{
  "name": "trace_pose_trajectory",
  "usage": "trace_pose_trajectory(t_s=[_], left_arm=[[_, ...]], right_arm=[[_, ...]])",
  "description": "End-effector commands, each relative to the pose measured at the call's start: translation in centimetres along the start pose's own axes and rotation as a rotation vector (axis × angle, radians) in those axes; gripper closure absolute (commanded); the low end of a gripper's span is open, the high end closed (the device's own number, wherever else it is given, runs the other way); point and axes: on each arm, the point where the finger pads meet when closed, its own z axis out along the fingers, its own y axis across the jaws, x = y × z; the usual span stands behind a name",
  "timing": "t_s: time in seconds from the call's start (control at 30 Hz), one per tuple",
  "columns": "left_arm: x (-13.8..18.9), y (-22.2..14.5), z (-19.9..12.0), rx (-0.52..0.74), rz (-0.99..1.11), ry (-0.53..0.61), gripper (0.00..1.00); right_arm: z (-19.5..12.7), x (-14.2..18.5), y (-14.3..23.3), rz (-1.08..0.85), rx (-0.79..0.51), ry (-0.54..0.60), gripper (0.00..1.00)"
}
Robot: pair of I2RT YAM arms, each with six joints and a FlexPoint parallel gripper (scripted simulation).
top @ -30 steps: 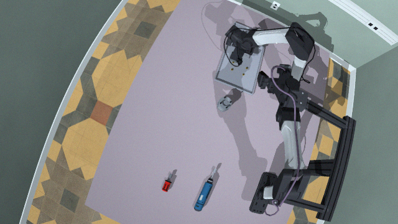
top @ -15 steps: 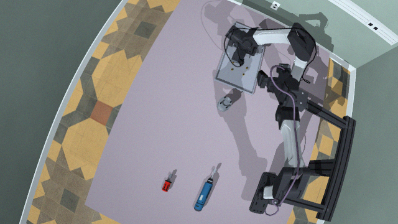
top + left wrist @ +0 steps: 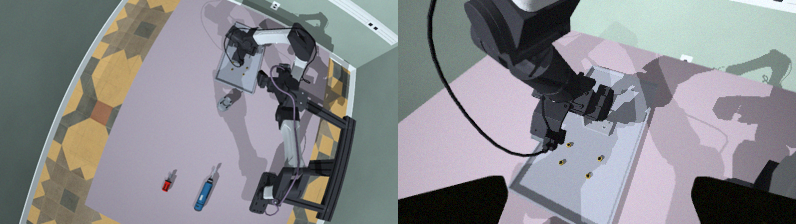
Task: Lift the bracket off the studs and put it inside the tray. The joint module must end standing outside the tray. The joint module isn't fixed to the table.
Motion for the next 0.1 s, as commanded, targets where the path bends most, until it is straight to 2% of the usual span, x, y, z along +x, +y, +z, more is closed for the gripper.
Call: trace_pose_trajectory(t_s=[0.0, 0.07], left_arm=[[-2.66, 0.46, -0.46, 0.001, -0.012, -0.066, 0.0], [-2.66, 0.46, -0.46, 0.001, -0.012, -0.066, 0.0]], right_arm=[[-1.75, 1.34, -1.68, 0.039, 0.065, 0.028, 0.03], [-1.75, 1.34, -1.68, 0.039, 0.065, 0.028, 0.03]])
